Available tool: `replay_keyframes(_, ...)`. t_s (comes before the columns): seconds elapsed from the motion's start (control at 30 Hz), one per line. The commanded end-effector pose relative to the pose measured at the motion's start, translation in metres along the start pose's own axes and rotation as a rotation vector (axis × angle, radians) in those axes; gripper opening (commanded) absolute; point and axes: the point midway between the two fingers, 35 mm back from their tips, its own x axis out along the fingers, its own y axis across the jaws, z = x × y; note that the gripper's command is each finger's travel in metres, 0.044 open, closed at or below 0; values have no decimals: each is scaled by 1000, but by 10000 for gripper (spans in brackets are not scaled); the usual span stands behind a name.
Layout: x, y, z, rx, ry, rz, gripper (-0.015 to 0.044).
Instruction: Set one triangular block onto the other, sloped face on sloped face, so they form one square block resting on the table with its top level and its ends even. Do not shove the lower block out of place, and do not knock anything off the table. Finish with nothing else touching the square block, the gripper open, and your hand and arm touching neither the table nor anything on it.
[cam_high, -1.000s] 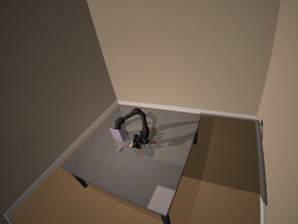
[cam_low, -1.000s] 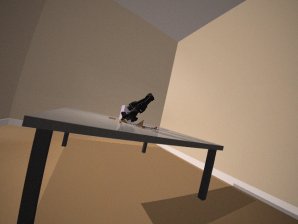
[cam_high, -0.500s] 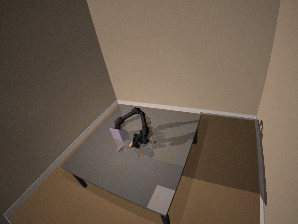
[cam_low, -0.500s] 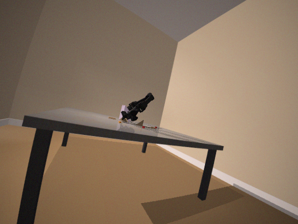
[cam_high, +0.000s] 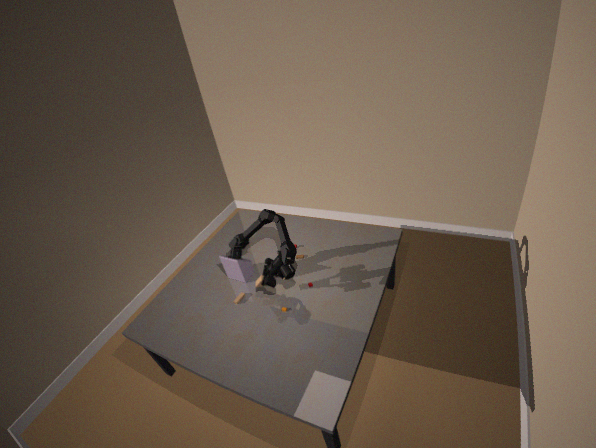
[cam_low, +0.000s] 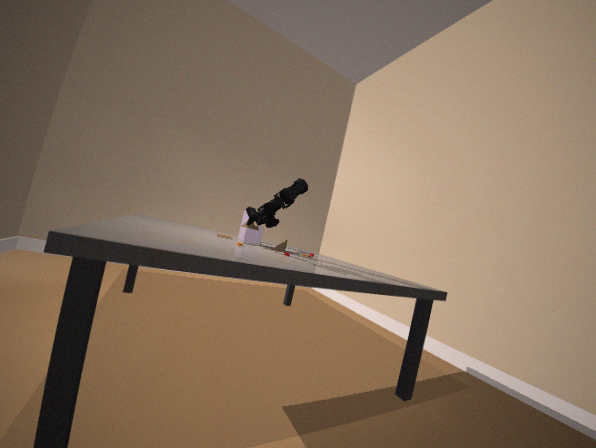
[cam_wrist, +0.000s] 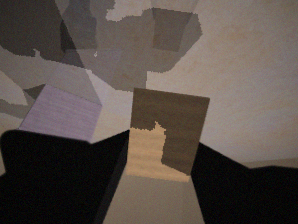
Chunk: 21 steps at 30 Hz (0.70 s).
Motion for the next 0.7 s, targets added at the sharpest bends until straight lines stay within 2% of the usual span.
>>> replay_keyframes(0.0, -12, 0, -13, -1, 3, -5, 0)
replay_keyframes(0.2, -11, 0, -14, -6, -22, 1, 0)
replay_keyframes(0.67, -1, -2, -24, -228, -409, -14, 0)
